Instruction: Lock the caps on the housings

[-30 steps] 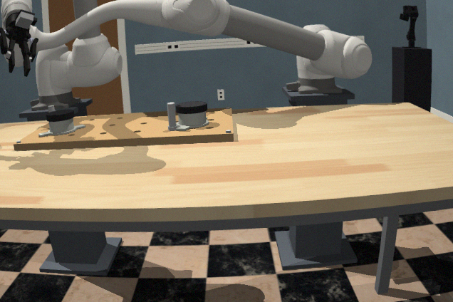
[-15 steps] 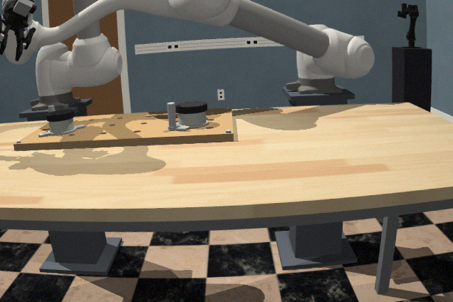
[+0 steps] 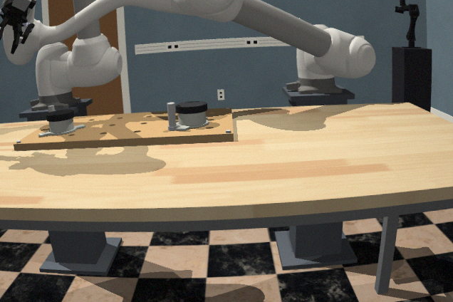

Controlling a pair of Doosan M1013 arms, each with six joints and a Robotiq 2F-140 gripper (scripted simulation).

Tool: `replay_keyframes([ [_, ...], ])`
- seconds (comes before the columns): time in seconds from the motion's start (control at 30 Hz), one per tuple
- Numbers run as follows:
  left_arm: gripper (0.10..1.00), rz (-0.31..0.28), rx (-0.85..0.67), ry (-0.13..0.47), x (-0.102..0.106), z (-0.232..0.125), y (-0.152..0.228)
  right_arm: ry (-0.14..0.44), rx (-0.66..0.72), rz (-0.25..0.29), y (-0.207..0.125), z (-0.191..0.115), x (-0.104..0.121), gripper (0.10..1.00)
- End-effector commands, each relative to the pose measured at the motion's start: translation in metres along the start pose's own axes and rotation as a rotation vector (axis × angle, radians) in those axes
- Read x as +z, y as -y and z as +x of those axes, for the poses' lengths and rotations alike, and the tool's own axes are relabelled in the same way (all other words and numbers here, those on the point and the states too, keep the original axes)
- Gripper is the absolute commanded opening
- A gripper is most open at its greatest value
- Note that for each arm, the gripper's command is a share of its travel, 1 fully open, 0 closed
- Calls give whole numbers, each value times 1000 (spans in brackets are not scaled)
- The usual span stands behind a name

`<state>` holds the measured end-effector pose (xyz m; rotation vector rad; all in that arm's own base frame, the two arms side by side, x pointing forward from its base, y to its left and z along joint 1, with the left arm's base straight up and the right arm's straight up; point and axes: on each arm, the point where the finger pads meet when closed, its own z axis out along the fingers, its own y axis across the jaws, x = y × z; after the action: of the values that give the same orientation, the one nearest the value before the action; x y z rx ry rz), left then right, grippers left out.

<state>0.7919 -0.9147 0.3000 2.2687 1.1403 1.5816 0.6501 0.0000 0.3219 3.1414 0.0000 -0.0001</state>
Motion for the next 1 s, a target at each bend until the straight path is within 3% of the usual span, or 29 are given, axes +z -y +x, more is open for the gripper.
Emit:
replay_keyframes([
  [0.0, 328, -27, -13, -11, 8, 15, -11, -1, 0, 0, 0, 0, -1, 1000],
  [0.37, 328, -117, -47, -46, 35, 62, -45, -1, 0, 0, 0, 0, -1, 1000],
  [0.83, 328, -273, -86, -100, 75, 148, -98, -1, 0, 0, 0, 0, -1, 1000],
  [0.97, 328, -295, -87, -104, 78, 156, -104, -1, 0, 0, 0, 0, -1, 1000],
])
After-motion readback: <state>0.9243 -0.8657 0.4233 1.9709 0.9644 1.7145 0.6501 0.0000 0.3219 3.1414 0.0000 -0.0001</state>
